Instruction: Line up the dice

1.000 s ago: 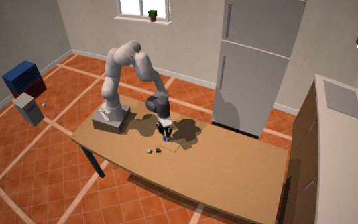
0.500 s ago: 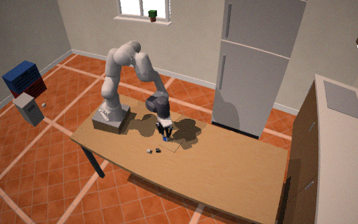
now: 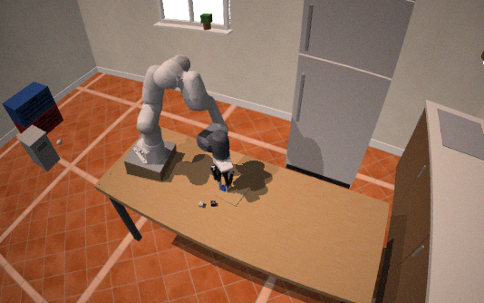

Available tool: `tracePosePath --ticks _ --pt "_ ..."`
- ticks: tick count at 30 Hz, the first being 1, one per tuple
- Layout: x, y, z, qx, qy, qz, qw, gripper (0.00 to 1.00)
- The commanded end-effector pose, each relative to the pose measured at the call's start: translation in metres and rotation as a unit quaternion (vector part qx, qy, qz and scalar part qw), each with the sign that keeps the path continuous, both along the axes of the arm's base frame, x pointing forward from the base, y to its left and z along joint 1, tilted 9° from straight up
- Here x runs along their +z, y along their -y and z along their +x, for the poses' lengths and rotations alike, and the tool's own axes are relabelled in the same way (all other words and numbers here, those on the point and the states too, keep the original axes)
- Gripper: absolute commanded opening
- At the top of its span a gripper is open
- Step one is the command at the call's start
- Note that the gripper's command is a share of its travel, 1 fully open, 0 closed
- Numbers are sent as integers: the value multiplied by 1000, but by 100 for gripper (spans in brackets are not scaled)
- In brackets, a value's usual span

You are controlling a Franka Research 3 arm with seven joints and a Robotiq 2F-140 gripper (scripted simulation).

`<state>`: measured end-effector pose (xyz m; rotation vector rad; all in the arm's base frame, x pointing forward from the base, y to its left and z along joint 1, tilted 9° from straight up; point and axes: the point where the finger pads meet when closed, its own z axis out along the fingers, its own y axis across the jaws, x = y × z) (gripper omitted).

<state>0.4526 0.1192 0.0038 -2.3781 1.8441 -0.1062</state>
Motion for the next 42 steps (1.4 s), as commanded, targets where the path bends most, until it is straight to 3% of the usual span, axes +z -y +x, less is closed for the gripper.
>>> tracePosePath --ticks 1,11,30,36,37,42 --pt "1 0 2 2 2 0 1000 25" --pt "8 1 1 2 2 0 1000 25" --pt "82 5 -10 2 2 0 1000 25" --pt "90 6 -11 2 2 0 1000 25" --pt "90 6 -11 2 2 0 1000 100" --pt "90 6 -11 2 2 0 1000 100"
